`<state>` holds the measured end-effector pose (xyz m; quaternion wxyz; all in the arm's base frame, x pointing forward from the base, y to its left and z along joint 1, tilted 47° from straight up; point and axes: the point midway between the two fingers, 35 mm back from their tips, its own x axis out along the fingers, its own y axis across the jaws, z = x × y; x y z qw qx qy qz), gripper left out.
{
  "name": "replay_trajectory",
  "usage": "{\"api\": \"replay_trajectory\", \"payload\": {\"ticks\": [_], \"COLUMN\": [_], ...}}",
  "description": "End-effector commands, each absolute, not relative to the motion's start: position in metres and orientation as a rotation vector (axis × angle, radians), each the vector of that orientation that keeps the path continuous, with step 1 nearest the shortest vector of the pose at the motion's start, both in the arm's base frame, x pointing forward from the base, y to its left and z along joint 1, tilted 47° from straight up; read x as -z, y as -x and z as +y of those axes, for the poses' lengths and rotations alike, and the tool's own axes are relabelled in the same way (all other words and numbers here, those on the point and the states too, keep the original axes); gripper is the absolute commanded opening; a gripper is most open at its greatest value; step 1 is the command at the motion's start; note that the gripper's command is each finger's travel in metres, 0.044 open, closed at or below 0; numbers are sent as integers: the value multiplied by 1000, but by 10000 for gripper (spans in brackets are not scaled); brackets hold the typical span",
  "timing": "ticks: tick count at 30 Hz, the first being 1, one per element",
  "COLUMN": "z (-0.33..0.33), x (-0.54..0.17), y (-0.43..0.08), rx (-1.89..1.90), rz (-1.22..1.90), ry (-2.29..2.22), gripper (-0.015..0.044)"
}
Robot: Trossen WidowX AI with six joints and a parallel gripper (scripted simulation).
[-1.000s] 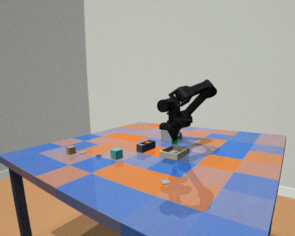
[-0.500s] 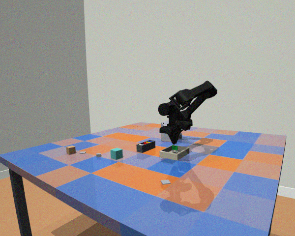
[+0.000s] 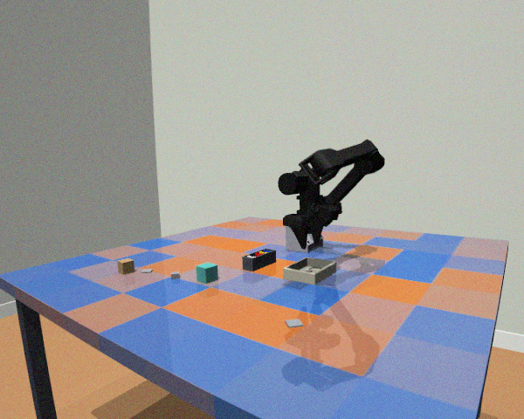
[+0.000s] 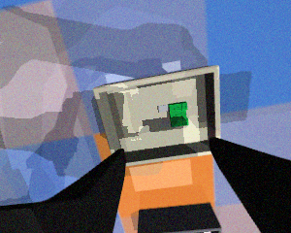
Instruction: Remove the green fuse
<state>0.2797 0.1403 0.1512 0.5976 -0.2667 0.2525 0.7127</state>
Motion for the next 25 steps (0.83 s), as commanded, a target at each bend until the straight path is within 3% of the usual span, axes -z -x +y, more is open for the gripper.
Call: {"api": "replay_trajectory", "payload": {"ticks": [1, 25], "z": [133, 135], "x": [-158, -156], "y": [-281, -280], "rx": [-1654, -1655], "rz": [583, 586], "ry": [624, 616], "gripper": [330, 330]}}
